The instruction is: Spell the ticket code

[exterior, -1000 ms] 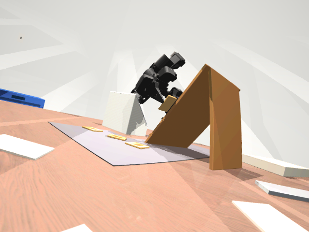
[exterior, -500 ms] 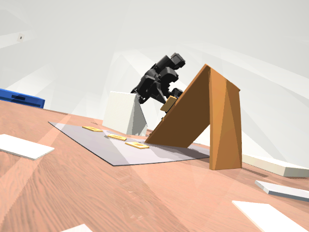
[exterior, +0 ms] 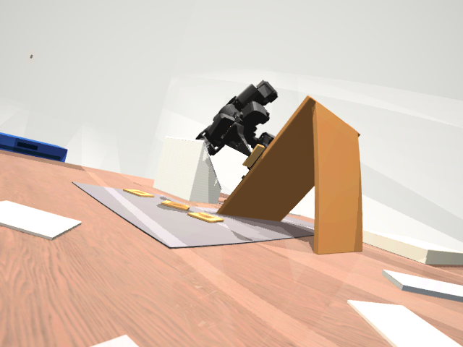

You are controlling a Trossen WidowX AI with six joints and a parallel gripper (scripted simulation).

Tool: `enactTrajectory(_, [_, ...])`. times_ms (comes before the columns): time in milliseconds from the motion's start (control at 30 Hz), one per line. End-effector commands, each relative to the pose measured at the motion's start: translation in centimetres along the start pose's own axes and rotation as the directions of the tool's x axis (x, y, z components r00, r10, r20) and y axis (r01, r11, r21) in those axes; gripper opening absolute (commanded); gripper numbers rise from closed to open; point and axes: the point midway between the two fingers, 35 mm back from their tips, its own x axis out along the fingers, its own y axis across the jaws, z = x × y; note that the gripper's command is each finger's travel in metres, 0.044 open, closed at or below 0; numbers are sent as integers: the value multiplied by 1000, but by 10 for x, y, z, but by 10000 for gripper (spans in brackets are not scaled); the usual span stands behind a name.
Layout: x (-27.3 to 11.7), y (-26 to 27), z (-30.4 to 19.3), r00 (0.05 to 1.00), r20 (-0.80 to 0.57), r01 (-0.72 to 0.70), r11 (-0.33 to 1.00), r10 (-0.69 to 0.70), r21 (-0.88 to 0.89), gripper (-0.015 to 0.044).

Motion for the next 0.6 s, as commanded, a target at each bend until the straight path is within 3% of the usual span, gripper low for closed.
enactTrajectory(0, [0,3,1,1000,3,0,1000,0,-1,0])
enactTrajectory(567, [0,9,0,1000,3,0,1000,0,-1,0])
